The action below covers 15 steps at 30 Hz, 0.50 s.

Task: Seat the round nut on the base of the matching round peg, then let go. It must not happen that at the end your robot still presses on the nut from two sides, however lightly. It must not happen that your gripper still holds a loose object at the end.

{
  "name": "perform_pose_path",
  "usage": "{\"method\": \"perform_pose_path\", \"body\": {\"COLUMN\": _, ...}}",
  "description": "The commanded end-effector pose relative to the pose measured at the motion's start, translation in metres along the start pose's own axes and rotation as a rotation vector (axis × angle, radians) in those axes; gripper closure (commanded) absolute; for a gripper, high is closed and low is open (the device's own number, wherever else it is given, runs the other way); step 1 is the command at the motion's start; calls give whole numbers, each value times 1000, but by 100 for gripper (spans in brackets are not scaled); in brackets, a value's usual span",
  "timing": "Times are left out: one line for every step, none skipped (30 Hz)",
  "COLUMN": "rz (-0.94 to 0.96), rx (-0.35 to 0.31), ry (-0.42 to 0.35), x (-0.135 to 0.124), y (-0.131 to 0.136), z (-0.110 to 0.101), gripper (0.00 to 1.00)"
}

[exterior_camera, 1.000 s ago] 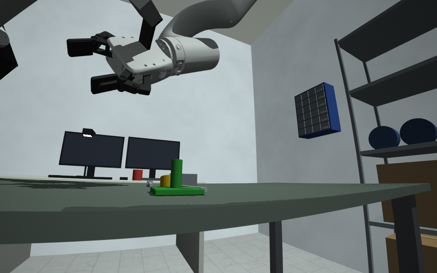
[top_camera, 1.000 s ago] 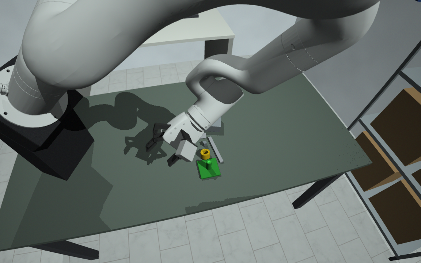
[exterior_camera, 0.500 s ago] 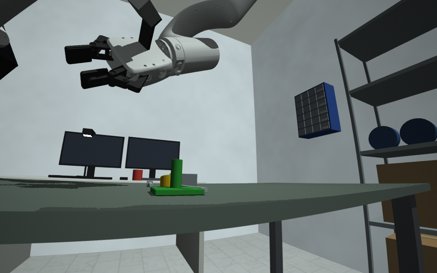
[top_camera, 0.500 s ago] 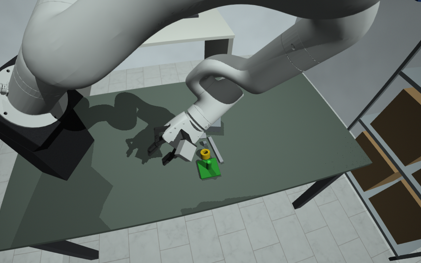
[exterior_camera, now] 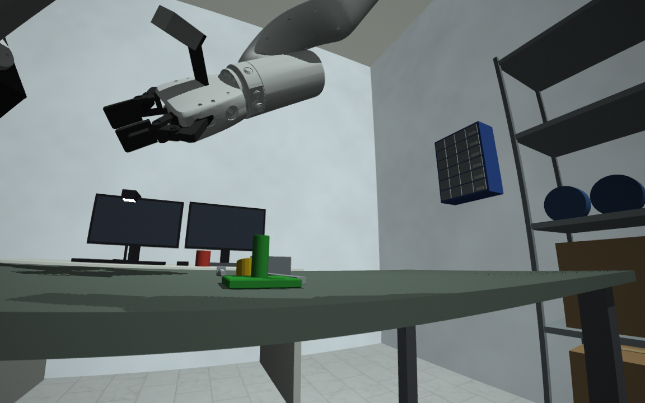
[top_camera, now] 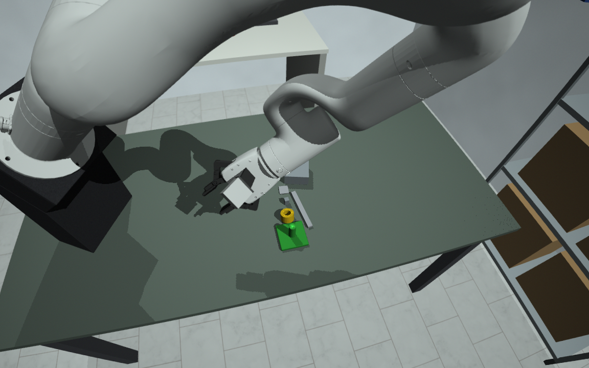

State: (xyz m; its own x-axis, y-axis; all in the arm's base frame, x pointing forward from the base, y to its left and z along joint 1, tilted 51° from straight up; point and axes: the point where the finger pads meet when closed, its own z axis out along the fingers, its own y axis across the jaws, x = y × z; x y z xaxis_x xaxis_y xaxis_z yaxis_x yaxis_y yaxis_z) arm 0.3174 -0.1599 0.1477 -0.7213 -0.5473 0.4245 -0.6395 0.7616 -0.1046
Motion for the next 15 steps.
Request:
{"method": "perform_pose_path", "body": {"rz": 216, "rx": -51, "ry": -139, "x": -34, "y": 13, "z": -1, "gripper": 40}}
{"method": "perform_pose_path", "body": {"rz": 274, "rx": -65, "ry": -173, "x": -43, "y": 15, "z": -2, "gripper": 40}}
{"method": "perform_pose_path", "body": {"rz": 323, "rx": -77, "ry": -201, "x": -53, "y": 16, "z": -4, "gripper": 40}}
{"method": "perform_pose_path", "body": {"rz": 376, "rx": -90, "ry": -229, "x": -63, "y": 17, "z": -6, "gripper": 40}}
{"method": "perform_pose_path", "body": {"rz": 431, "rx": -103, "ry": -259, "x": -73, "y": 17, "z": -9, "gripper": 40}}
{"method": "perform_pose_path", "body": {"rz": 486, "rx": -116, "ry": -287, "x": -83, "y": 17, "z": -12, "gripper": 40}}
{"method": "perform_pose_path", "body": {"rz": 540, "rx": -128, "ry": -315, "x": -92, "y": 15, "z": -15, "gripper": 40}}
{"method": "perform_pose_path", "body": {"rz": 594, "rx": -141, "ry": -342, "x": -102, "y": 12, "z": -19, "gripper": 40}}
{"method": "perform_pose_path", "body": {"rz": 649, "rx": -153, "ry": -369, "x": -110, "y": 9, "z": -23, "gripper": 40}}
{"method": "perform_pose_path", "body": {"rz": 703, "rx": -166, "ry": -396, "x": -119, "y": 5, "z": -27, "gripper": 40}}
{"method": "perform_pose_path", "body": {"rz": 703, "rx": -166, "ry": -396, "x": -119, "y": 5, "z": -27, "gripper": 40}}
{"method": "perform_pose_path", "body": {"rz": 703, "rx": -166, "ry": -396, "x": -119, "y": 5, "z": -27, "gripper": 40}}
{"method": "perform_pose_path", "body": {"rz": 864, "rx": -201, "ry": -478, "x": -126, "y": 0, "z": -31, "gripper": 40}}
{"method": "perform_pose_path", "body": {"rz": 903, "rx": -209, "ry": -495, "x": -133, "y": -6, "z": -36, "gripper": 40}}
{"method": "perform_pose_path", "body": {"rz": 934, "rx": -215, "ry": -509, "x": -138, "y": -13, "z": -40, "gripper": 40}}
